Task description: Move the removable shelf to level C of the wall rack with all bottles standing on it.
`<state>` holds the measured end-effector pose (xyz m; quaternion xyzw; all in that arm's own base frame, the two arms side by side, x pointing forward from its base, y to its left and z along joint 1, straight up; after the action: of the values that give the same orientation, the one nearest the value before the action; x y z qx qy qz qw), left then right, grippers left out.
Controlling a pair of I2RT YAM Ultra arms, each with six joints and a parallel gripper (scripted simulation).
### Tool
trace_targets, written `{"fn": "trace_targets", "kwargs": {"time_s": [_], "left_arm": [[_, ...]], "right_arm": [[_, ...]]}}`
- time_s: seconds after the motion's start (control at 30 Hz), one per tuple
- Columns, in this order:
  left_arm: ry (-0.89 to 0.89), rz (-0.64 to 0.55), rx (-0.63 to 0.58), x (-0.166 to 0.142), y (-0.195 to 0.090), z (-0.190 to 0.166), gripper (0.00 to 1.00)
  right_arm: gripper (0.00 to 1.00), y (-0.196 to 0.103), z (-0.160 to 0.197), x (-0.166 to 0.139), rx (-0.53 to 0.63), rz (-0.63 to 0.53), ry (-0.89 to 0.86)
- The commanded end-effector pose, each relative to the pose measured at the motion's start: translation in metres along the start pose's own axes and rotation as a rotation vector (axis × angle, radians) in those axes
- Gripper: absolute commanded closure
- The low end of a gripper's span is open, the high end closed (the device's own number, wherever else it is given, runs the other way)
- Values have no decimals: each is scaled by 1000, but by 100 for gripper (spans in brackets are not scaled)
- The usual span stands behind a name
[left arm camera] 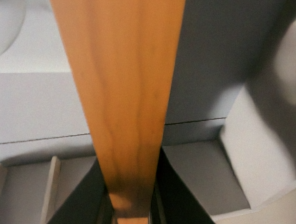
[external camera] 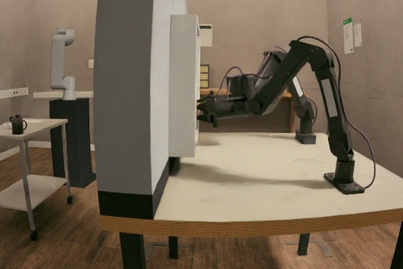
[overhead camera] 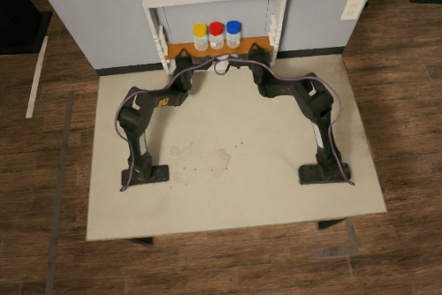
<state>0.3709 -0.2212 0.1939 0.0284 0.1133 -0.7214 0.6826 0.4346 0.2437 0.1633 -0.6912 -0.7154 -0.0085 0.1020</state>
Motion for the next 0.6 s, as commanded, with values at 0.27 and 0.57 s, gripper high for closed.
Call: {"fn": "trace_targets", "kwargs": {"time_s": [0.27, 0.57], "left_arm": [[-24, 25, 122, -8, -19, 40, 100], [-24, 25, 122, -6, -29, 32, 100]], "right_arm": [[100, -17, -45, 9, -127, -22, 15], [100, -28, -38, 8, -127, -22, 15]]}}
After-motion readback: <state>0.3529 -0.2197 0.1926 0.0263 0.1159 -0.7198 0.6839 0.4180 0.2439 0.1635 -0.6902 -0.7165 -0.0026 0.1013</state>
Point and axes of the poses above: on each arm, the point where the finger pads meet when closed, its own y axis out along the fingers, its own z axis across the jaws, x = y × z, the point moved 10 cm from there along -y, back along the fingers, and after that the axes turned 10 degrees about y, right-handed, at the moved point
